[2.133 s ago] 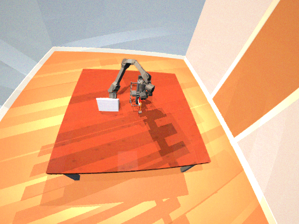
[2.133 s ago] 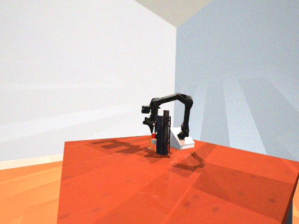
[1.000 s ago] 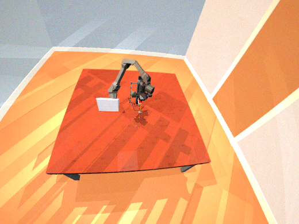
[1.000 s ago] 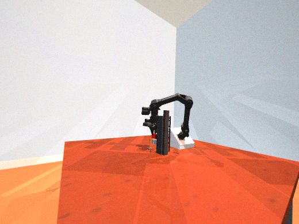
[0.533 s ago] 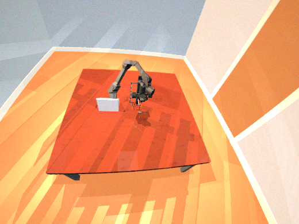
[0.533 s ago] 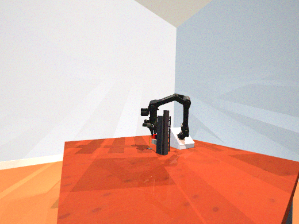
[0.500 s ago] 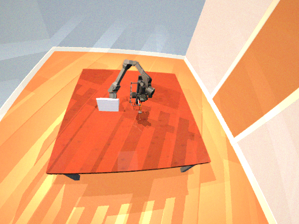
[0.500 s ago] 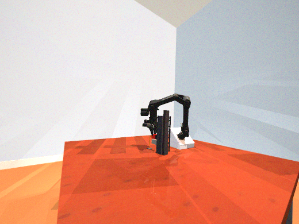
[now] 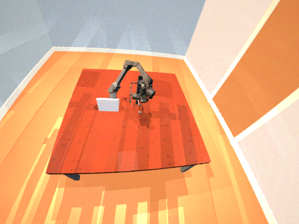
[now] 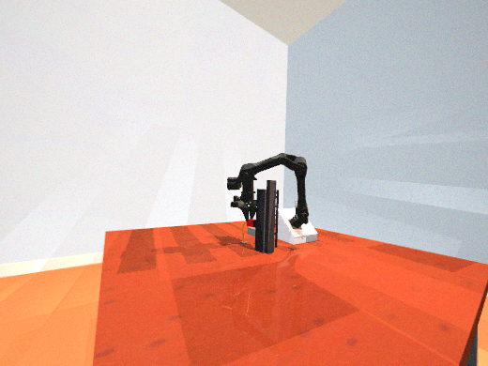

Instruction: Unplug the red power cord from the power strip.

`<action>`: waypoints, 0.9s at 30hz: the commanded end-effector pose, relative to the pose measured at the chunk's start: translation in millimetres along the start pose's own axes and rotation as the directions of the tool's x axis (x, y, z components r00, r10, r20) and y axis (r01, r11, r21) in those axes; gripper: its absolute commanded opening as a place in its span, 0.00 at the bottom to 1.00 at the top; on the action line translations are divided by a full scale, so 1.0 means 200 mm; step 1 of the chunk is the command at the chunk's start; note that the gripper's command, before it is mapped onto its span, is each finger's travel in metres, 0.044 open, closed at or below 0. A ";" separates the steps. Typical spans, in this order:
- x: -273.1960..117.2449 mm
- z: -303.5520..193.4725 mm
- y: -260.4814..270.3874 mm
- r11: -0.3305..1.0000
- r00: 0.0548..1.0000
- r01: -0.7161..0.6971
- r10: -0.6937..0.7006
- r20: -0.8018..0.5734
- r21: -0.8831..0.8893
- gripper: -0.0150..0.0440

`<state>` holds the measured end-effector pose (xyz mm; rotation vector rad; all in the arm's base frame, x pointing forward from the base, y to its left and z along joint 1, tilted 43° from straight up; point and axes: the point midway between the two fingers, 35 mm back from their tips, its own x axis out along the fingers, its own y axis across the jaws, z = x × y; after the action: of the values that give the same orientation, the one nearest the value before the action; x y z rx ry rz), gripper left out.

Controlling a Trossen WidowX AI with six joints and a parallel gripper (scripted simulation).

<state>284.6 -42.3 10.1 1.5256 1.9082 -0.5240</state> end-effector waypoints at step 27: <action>-0.09 0.15 0.00 0.999 0.997 -0.034 0.033 0.075 0.004 0.53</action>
<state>292.5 -74.4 -1.0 1.5116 1.8266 -0.5666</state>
